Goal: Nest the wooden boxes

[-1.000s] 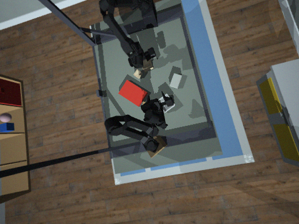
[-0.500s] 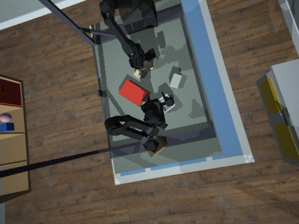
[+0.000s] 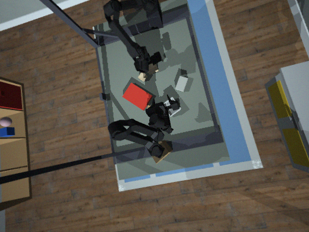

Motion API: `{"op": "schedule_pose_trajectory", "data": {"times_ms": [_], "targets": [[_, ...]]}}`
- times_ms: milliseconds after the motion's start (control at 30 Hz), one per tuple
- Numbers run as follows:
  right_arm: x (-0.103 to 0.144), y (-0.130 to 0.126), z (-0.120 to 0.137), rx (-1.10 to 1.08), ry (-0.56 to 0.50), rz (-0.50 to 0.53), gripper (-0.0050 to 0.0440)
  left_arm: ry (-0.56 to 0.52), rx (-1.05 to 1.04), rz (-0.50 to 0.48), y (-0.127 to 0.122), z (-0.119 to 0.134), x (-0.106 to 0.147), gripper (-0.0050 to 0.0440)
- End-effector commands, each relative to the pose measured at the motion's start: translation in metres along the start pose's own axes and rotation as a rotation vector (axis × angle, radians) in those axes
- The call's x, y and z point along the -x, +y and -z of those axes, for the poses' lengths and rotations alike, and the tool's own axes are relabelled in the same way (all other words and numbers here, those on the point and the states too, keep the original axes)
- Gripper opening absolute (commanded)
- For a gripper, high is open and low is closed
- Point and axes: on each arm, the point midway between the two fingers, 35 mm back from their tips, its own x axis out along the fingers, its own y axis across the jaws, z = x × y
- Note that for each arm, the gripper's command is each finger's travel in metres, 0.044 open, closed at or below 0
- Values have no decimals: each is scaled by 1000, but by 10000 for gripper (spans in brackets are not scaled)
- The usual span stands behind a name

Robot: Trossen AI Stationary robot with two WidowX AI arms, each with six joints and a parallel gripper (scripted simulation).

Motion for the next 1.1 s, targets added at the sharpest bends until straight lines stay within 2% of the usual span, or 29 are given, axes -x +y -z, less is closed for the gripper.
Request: {"op": "schedule_pose_trajectory", "data": {"times_ms": [0,267,700,800,1067], "targets": [[0,1,-3,10,-6,-3,400,11,-3,-5,3,2,-4,250],[0,1,-3,10,-6,-3,400,9,-2,-4,2,1,-13,250],[0,1,-3,10,-6,-3,400,25,-10,-10,4,4,-10,250],[0,1,-3,10,-6,-3,400,26,-13,-10,5,5,-9,178],[0,1,-3,10,-6,-3,400,26,-14,-11,5,5,-8,125]]}}
